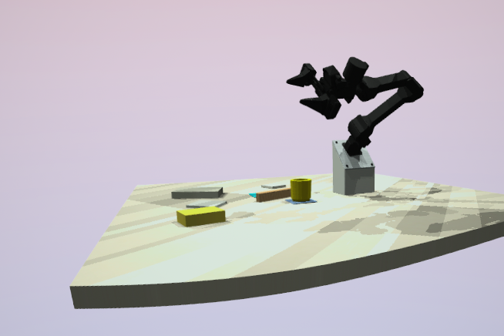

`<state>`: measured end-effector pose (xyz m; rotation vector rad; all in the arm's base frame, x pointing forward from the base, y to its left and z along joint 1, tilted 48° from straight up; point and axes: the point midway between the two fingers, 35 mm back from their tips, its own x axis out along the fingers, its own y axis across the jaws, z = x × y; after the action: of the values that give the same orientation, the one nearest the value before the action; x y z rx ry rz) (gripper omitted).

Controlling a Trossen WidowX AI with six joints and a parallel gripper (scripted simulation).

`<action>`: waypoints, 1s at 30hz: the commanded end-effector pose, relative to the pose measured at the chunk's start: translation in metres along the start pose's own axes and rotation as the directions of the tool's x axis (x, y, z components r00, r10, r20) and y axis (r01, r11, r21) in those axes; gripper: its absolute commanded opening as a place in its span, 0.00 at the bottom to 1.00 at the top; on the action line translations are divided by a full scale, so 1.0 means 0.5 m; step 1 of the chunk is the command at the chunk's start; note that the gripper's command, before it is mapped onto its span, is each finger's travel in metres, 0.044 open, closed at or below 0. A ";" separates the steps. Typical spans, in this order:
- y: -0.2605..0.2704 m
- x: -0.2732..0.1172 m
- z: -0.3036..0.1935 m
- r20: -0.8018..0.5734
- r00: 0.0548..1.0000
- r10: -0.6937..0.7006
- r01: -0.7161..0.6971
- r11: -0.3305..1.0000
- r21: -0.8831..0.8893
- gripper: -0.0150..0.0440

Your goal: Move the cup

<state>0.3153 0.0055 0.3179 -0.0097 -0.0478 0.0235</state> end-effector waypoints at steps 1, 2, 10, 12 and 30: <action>0.000 0.003 -0.008 -0.016 1.000 0.005 -0.004 1.000 0.008 0.89; 0.001 0.011 -0.031 -0.064 0.998 0.018 -0.016 0.999 0.032 0.84; 0.014 0.017 -0.344 -0.635 0.735 0.238 0.111 0.881 0.459 0.54; 0.021 -0.012 -0.416 -0.732 0.601 0.320 0.251 0.794 0.554 0.54; 0.070 -0.184 -0.569 -0.672 0.094 0.735 0.928 0.180 0.327 0.54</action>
<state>0.2384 0.0341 0.0294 1.5035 1.6238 -0.2433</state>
